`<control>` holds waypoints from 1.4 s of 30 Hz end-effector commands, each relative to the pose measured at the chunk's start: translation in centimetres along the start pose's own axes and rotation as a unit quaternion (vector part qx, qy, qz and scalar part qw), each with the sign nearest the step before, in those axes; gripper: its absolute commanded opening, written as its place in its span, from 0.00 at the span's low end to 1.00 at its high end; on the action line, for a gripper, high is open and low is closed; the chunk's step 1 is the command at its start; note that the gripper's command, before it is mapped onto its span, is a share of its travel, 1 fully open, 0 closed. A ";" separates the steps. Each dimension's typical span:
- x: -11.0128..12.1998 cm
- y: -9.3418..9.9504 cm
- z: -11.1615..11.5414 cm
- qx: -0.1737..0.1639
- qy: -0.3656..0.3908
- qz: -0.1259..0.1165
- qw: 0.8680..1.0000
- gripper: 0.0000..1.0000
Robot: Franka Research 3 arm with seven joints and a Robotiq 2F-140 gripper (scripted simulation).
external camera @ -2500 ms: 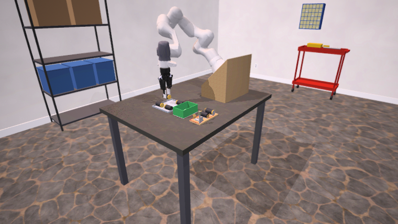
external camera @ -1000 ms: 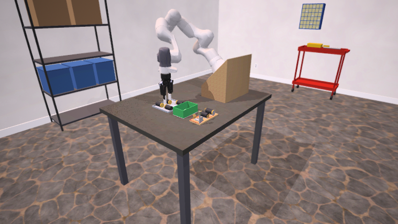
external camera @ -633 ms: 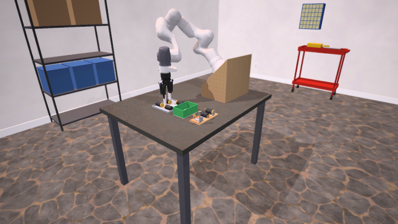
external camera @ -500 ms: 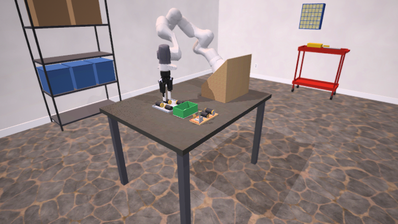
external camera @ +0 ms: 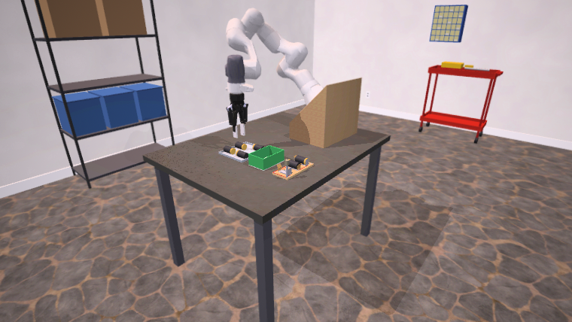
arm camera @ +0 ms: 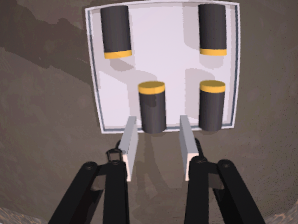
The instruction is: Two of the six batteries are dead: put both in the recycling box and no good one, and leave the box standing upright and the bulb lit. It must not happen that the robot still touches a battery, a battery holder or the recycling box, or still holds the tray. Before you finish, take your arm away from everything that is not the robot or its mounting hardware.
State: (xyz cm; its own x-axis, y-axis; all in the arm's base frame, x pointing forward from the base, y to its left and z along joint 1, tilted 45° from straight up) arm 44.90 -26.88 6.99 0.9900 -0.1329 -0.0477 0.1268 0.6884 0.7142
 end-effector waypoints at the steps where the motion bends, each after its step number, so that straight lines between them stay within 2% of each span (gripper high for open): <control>1: -0.5 0.0 0.0 -0.002 0.007 -0.007 1.000 0.29; 6: -0.5 0.4 0.0 -0.002 0.007 -0.007 1.000 0.29; 10: -0.4 3.9 0.0 -0.002 0.007 -0.007 1.000 0.29; 12: -0.4 5.0 0.0 -0.002 0.007 -0.007 1.000 0.29; 20: 0.1 5.1 0.0 -0.002 0.007 -0.007 1.000 0.29; 27: 5.8 5.0 0.3 -0.002 0.007 -0.007 1.000 0.29; 30: 7.2 5.0 0.4 -0.002 0.007 -0.007 1.000 0.29; 42: 7.4 5.0 0.4 -0.002 0.008 -0.007 1.000 0.29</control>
State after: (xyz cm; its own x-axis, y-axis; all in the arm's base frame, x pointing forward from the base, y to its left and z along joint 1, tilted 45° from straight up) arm 52.90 -24.78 10.55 0.9889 -0.1386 -0.0531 0.1349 0.6905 0.7106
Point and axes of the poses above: the point where the finger pads meet when closed, its own y axis back along the fingers, its own x axis across the jaws, z = x × y, the point moved 1 cm from there along y, back along the fingers, and after that the axes turned 3 degrees about y, right-handed, at the moved point
